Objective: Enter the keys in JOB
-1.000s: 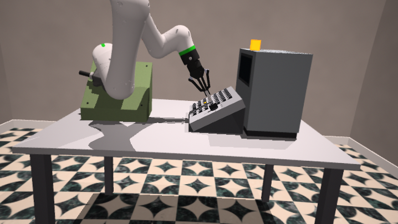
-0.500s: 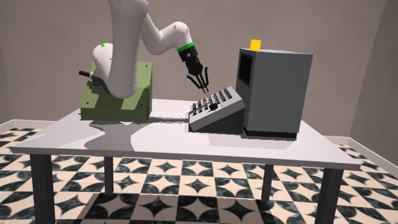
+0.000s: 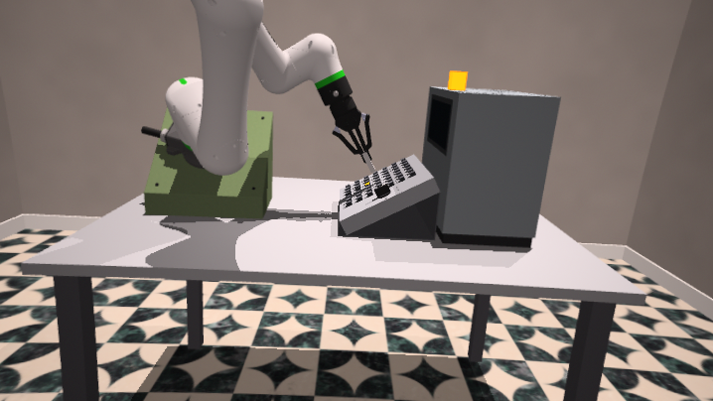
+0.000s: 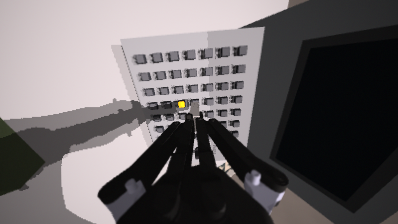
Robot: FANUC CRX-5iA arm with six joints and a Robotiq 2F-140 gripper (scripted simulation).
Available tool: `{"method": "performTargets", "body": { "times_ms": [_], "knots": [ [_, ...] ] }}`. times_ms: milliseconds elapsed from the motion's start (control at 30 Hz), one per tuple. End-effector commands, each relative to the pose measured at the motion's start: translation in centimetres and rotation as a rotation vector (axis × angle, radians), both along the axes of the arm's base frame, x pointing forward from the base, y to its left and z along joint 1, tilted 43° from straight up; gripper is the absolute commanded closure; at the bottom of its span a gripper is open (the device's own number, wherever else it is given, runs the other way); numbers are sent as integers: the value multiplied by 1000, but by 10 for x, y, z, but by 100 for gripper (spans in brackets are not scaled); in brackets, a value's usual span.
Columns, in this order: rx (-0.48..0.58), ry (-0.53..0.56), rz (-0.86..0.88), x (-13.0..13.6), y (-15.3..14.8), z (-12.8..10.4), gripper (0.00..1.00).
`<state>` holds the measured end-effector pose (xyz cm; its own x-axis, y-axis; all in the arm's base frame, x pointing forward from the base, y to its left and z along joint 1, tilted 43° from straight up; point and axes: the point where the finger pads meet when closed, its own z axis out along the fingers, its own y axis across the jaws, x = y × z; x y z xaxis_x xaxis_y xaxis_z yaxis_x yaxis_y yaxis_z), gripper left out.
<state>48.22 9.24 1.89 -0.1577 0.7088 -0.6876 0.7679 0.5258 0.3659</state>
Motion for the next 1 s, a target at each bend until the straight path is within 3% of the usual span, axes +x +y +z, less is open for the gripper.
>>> {"method": "performTargets", "body": {
  "times_ms": [0,133,967],
  "knots": [
    [1,0,1,0,1,0,100],
    [25,-19,-23,0,-2,3,100],
    [686,-519,-691,12,-71,87,100]
  ]
}}
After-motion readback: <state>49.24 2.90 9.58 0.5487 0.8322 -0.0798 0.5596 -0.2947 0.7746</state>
